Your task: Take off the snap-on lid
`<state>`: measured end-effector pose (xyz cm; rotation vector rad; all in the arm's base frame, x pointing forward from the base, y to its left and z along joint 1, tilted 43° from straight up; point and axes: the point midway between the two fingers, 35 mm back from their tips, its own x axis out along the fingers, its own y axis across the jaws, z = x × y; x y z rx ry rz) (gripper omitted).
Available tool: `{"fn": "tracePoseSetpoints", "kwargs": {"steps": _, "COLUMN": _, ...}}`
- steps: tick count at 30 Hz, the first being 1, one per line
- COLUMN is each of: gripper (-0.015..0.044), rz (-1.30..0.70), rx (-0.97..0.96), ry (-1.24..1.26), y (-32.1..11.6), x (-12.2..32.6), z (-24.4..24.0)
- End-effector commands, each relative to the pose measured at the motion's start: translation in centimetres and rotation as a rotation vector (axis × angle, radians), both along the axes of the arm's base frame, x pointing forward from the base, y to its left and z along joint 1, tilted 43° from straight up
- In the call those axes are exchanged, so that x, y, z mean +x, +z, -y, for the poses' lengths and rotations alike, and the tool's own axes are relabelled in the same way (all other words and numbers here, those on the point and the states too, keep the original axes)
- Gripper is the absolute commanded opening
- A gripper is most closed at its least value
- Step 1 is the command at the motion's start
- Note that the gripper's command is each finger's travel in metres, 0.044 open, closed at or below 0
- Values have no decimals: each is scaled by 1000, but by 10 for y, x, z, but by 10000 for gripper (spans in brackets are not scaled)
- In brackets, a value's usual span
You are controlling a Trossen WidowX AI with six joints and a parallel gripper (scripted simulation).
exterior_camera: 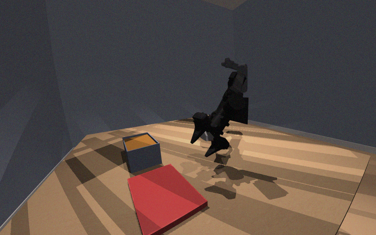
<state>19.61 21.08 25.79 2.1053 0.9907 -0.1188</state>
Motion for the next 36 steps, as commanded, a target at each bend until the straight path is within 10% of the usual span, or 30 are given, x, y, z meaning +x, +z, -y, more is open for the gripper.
{"fn": "tracePoseSetpoints", "kwargs": {"steps": 1, "gripper": 440, "rz": 6, "rx": 1, "ry": 4, "y": 7, "x": -3, "z": 6}}
{"fn": "tracePoseSetpoints", "kwargs": {"steps": 36, "gripper": 440, "rz": 6, "rx": 0, "ry": 4, "y": 20, "x": -8, "z": 23}}
